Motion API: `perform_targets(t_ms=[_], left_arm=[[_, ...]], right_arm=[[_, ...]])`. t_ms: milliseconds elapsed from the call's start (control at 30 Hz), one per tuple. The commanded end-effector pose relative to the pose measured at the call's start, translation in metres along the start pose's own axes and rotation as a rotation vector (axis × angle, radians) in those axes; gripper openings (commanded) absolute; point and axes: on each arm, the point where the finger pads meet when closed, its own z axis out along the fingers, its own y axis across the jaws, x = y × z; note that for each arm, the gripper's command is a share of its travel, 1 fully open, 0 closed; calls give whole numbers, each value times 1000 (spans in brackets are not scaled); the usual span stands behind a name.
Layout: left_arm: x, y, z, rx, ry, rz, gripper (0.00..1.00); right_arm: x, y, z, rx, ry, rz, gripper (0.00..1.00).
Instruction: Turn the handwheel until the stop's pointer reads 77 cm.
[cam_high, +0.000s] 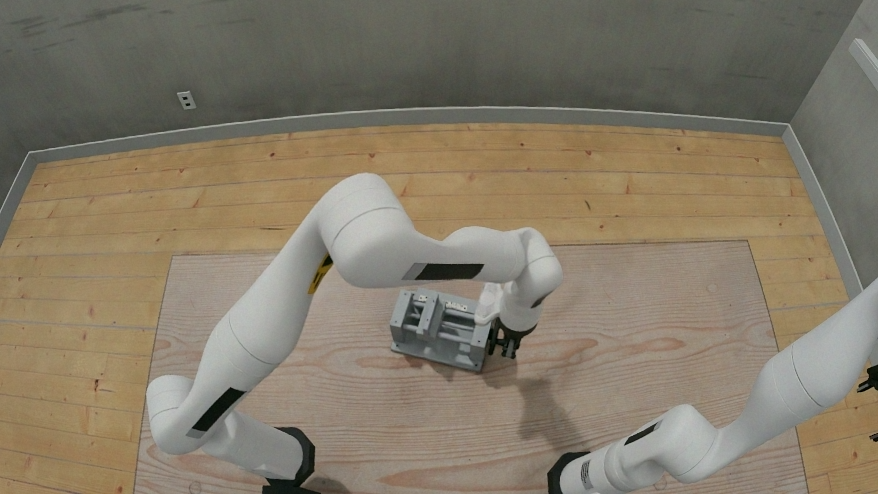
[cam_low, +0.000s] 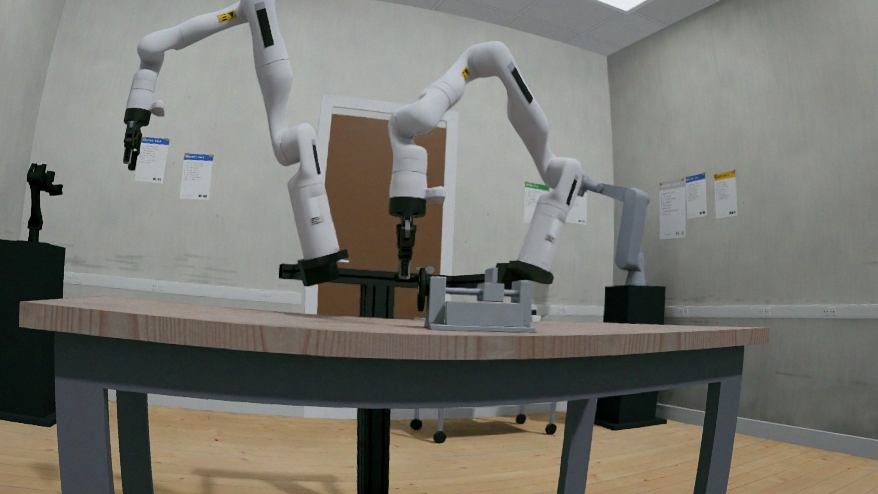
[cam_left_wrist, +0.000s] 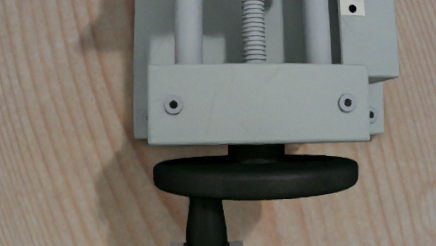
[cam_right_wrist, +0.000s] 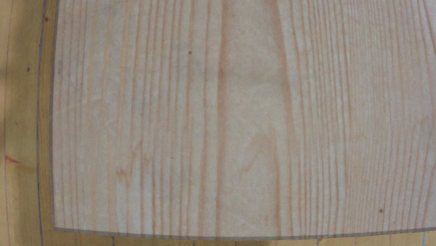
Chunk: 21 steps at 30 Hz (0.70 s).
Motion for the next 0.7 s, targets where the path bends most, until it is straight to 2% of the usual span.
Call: perform_targets(t_ms=[0,667], left_arm=[[0,8,-9,-4,-3,2,160],[0,38,-5,0,1,2,160]], right_arm=[[1,-1,-1,4,5,-12,1000],[1,-1,-1,4,5,-12,1000]])
